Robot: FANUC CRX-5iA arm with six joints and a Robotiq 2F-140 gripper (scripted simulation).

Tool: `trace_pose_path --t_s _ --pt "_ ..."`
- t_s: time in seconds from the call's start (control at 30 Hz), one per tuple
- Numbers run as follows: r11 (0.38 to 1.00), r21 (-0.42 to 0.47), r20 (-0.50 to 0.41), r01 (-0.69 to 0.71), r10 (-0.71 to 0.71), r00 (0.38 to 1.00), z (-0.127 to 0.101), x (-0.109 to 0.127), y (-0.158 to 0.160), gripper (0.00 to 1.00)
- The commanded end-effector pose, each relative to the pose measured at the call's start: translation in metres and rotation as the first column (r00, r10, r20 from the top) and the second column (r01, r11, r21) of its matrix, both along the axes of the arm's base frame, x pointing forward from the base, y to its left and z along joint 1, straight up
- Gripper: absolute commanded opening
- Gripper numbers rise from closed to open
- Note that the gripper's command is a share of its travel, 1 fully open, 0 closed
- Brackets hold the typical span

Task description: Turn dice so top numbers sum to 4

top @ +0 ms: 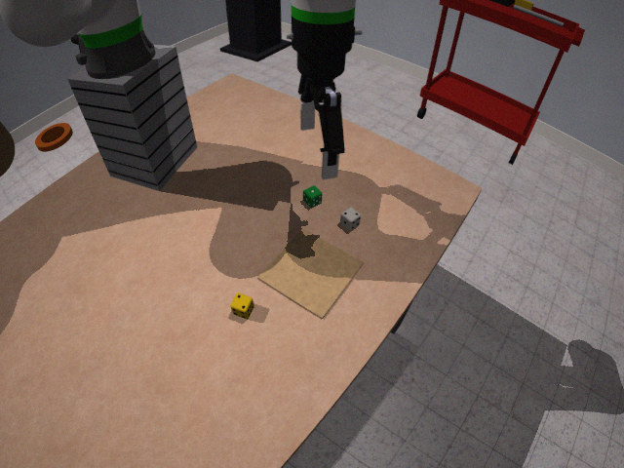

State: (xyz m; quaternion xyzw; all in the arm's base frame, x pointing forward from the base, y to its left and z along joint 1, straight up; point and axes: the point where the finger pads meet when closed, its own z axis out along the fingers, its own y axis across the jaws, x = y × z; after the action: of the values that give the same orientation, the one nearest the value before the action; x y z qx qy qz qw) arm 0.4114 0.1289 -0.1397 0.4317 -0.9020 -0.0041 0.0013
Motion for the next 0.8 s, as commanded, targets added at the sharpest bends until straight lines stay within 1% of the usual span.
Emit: trace_pose_path --t_s 0.0,0.03,0.07,0.1,0.17,0.2,0.27,0.4,0.47,0.53,0.57,0.6,0.63,0.67,0.7,0.73,0.77 --pt "0.985 -0.014 0.01 0.172 -0.172 0.985 -0.003 0.0 -0.001 1.0" --pt "0.979 -0.014 0.011 0.203 -0.203 0.979 -0.003 0.0 -0.001 1.0" --pt "0.979 -0.014 0.011 0.204 -0.204 0.979 -0.003 0.0 -0.001 1.0" --pt "0.964 -0.014 0.011 0.267 -0.267 0.964 -0.004 0.0 -0.002 1.0" --pt "0.953 -0.013 0.011 0.304 -0.304 0.953 -0.005 0.0 -0.002 1.0" --pt "0.933 -0.013 0.012 0.358 -0.358 0.934 -0.006 0.0 -0.003 1.0" --pt "0.915 -0.013 0.012 0.402 -0.402 0.915 -0.007 -0.001 -0.003 1.0" --pt "0.846 -0.012 0.012 0.533 -0.533 0.846 -0.009 -0.001 -0.004 1.0" --pt "0.846 -0.012 0.012 0.533 -0.533 0.846 -0.009 -0.001 -0.004 1.0" --pt "0.775 -0.011 0.013 0.632 -0.632 0.775 -0.011 -0.001 -0.005 1.0" --pt "0.758 -0.011 0.013 0.653 -0.653 0.758 -0.012 -0.001 -0.005 1.0" --pt "0.755 -0.011 0.013 0.656 -0.656 0.755 -0.012 -0.001 -0.005 1.0" --pt "0.716 -0.01 0.013 0.698 -0.698 0.716 -0.013 -0.001 -0.006 1.0" --pt "0.693 -0.01 0.013 0.721 -0.721 0.693 -0.014 -0.001 -0.006 1.0" --pt "0.693 -0.01 0.013 0.721 -0.721 0.693 -0.014 -0.001 -0.006 1.0" --pt "0.645 -0.009 0.013 0.764 -0.764 0.646 -0.015 -0.001 -0.006 1.0" --pt "0.632 -0.009 0.013 0.775 -0.775 0.632 -0.015 -0.001 -0.007 1.0"
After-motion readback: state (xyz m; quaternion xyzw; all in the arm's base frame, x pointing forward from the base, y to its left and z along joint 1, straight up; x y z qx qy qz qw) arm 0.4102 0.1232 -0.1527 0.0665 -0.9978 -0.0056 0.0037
